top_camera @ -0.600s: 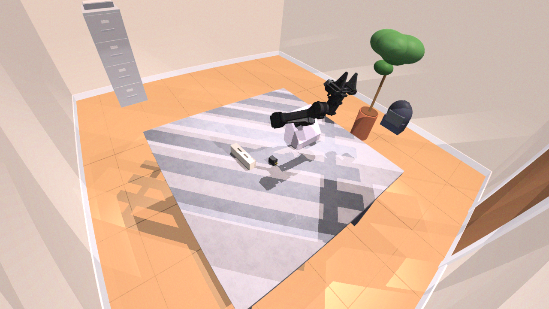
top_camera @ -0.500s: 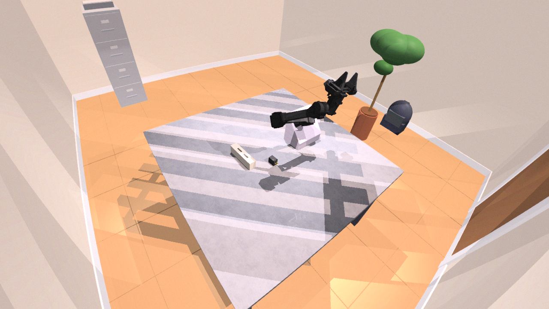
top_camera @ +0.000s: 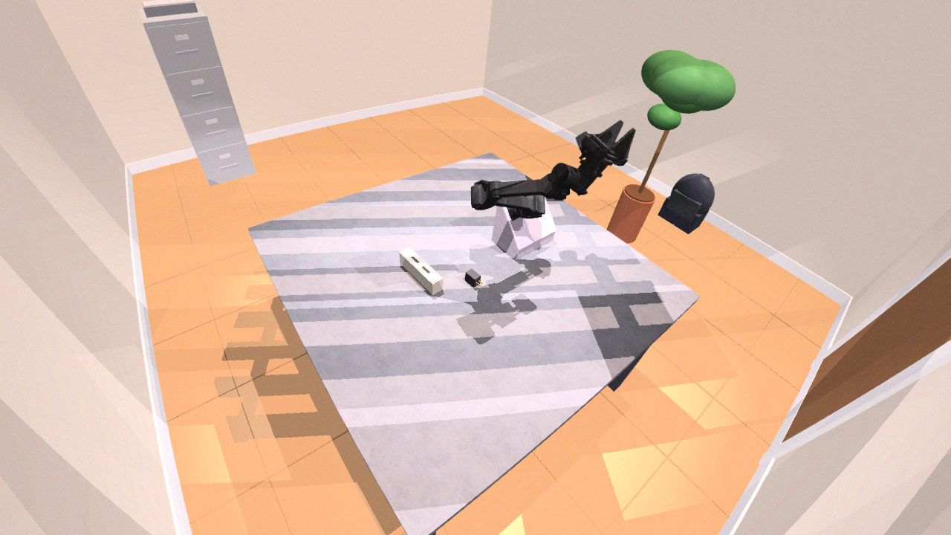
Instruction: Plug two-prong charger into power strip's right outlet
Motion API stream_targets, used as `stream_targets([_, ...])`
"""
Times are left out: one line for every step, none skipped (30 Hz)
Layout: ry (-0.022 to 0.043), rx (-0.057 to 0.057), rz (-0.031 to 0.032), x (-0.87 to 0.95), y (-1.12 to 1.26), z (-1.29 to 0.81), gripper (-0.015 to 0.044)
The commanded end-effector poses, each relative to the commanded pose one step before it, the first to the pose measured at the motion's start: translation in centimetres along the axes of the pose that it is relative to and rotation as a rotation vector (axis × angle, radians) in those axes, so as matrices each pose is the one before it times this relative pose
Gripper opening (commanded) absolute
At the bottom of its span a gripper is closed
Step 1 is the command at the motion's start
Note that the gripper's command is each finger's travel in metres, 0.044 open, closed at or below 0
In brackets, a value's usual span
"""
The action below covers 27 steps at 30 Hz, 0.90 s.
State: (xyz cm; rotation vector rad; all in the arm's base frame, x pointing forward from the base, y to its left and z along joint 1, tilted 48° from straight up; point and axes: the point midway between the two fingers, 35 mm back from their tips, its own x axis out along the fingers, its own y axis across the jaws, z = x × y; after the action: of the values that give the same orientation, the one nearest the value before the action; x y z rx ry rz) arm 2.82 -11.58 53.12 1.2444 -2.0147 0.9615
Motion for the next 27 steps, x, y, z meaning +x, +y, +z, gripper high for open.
stream_targets([0.03433, 0.0203, 0.07740, 0.624, 2.520, -0.718, 0.0440])
stream_targets([0.00548, -0.0029, 0.01689, 0.156, 0.496, -0.116, 0.0440])
stream_targets([0.00231, 0.0058, 0.00208, 0.010, 0.067, -0.047, 0.0440])
stream_targets([0.00467, 0.0117, 0.00416, 0.021, 0.134, -0.094, 0.0440])
stream_targets([0.00680, 0.0168, 0.00595, 0.030, 0.193, -0.138, 0.0440])
stream_targets([0.00720, 0.0176, 0.00616, 0.031, 0.200, -0.147, 0.0440])
stream_targets([0.00773, 0.0167, 0.00755, 0.046, 0.241, -0.159, 0.0440])
stream_targets([0.00848, 0.0156, 0.00942, 0.066, 0.295, -0.177, 0.0440])
stream_targets([0.00863, 0.0156, 0.00933, 0.066, 0.292, -0.182, 0.0440])
stream_targets([0.00821, 0.0078, 0.01199, 0.102, 0.363, -0.179, 0.0440])
stream_targets([0.00760, -0.0033, 0.01585, 0.152, 0.465, -0.176, 0.0440])
stream_targets([0.00771, -0.0033, 0.01580, 0.150, 0.463, -0.180, 0.0440])
stream_targets([0.00768, -0.0038, 0.01544, 0.145, 0.450, -0.178, 0.0440])
stream_targets([0.00779, -0.0038, 0.01539, 0.144, 0.448, -0.182, 0.0440])
stream_targets([0.00789, -0.0037, 0.01534, 0.142, 0.446, -0.186, 0.0440])
stream_targets([0.00800, -0.0037, 0.01529, 0.141, 0.444, -0.190, 0.0440])
stream_targets([0.00811, -0.0036, 0.01524, 0.140, 0.442, -0.194, 0.0440])
stream_targets([0.00821, -0.0035, 0.01519, 0.138, 0.440, -0.198, 0.0440])
stream_targets([0.00831, -0.0035, 0.01514, 0.137, 0.438, -0.202, 0.0440])
stream_targets([0.00842, -0.0034, 0.01509, 0.136, 0.436, -0.206, 0.0440])
stream_targets([0.00852, -0.0033, 0.01504, 0.135, 0.434, -0.211, 0.0440])
stream_targets([0.00862, -0.0033, 0.01498, 0.133, 0.432, -0.215, 0.0440])
stream_targets([0.00998, -0.0028, 0.01518, 0.129, 0.449, -0.239, 0.0440])
stream_targets([0.01009, -0.0027, 0.01513, 0.128, 0.447, -0.243, 0.0440])
stream_targets([0.01020, -0.0027, 0.01508, 0.126, 0.445, -0.247, 0.0440])
stream_targets([0.01030, -0.0026, 0.01502, 0.125, 0.443, -0.251, 0.0440])
stream_targets([0.01041, -0.0025, 0.01496, 0.124, 0.441, -0.255, 0.0440])
